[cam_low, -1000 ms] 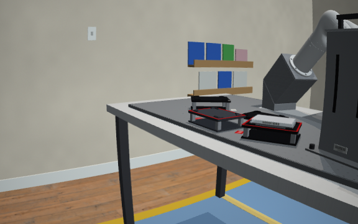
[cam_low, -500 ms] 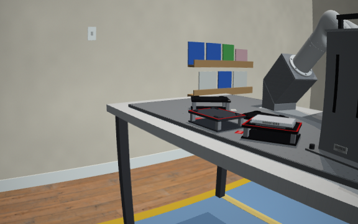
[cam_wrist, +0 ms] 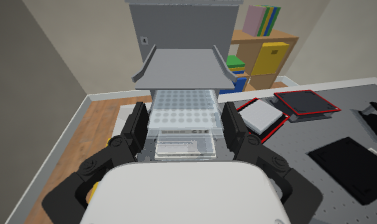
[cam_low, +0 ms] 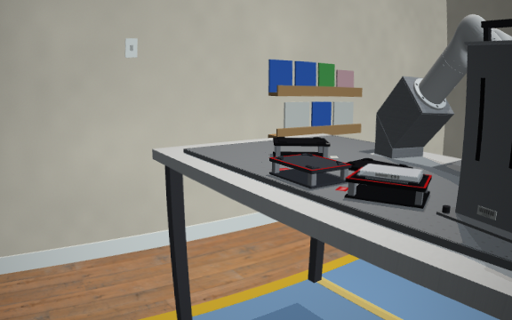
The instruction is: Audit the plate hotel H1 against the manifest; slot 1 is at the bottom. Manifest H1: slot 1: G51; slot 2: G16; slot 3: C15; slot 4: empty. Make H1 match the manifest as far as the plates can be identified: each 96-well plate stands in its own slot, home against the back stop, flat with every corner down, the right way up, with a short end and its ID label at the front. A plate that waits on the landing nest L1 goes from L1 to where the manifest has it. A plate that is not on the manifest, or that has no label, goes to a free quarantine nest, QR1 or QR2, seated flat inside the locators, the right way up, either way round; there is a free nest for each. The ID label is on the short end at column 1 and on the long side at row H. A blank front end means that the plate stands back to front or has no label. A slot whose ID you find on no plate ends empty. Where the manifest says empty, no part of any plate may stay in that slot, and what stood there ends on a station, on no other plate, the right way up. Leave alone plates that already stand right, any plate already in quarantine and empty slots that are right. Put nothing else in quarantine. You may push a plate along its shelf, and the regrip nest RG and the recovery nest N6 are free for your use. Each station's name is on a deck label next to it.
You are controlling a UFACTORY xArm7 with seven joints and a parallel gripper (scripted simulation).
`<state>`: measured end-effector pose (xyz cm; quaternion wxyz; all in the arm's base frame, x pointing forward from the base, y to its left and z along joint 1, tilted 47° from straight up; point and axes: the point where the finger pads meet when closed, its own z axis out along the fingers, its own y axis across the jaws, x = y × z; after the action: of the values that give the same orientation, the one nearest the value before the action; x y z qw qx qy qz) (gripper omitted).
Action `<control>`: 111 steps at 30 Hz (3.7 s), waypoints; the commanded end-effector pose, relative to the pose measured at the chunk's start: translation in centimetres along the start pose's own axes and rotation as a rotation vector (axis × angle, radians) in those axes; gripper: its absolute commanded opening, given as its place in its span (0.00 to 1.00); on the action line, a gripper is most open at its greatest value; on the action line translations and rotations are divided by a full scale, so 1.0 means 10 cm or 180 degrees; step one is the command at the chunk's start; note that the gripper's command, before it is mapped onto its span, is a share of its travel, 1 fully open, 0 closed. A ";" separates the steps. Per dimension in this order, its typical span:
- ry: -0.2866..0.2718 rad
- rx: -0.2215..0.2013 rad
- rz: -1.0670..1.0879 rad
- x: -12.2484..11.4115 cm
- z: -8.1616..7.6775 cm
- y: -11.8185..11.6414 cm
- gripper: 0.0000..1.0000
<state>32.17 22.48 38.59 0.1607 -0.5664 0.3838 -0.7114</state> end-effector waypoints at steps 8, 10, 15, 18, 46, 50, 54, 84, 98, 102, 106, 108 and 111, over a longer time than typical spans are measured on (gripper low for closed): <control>0.0000 -0.0003 0.0008 0.02 0.00 0.00 0.00; 0.0000 -0.0003 0.0008 0.02 0.00 0.00 0.00; 0.0000 -0.0003 0.0008 0.02 -0.03 0.00 0.00; 0.0000 -0.0003 0.0008 0.02 -0.08 0.00 0.00; -0.0001 -0.0003 0.0008 0.02 -0.48 0.00 0.00; -0.0001 -0.0003 0.0008 0.02 -0.55 0.00 0.00; -0.0002 -0.0003 0.0008 0.02 -0.62 0.00 0.00; -0.0003 -0.0003 0.0008 0.02 -1.05 0.00 0.00; -0.0003 -0.0002 0.0007 0.02 -1.25 0.00 0.00; -0.0003 -0.0002 0.0007 0.02 -1.32 0.00 0.00; -0.0003 -0.0002 0.0007 0.02 -1.38 0.00 0.00; -0.0003 -0.0002 0.0007 0.02 -1.40 0.00 0.00; -0.0004 -0.0002 0.0007 0.02 -1.43 0.00 0.00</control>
<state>19.25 27.47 37.80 0.1610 -0.5664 0.3835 -0.7115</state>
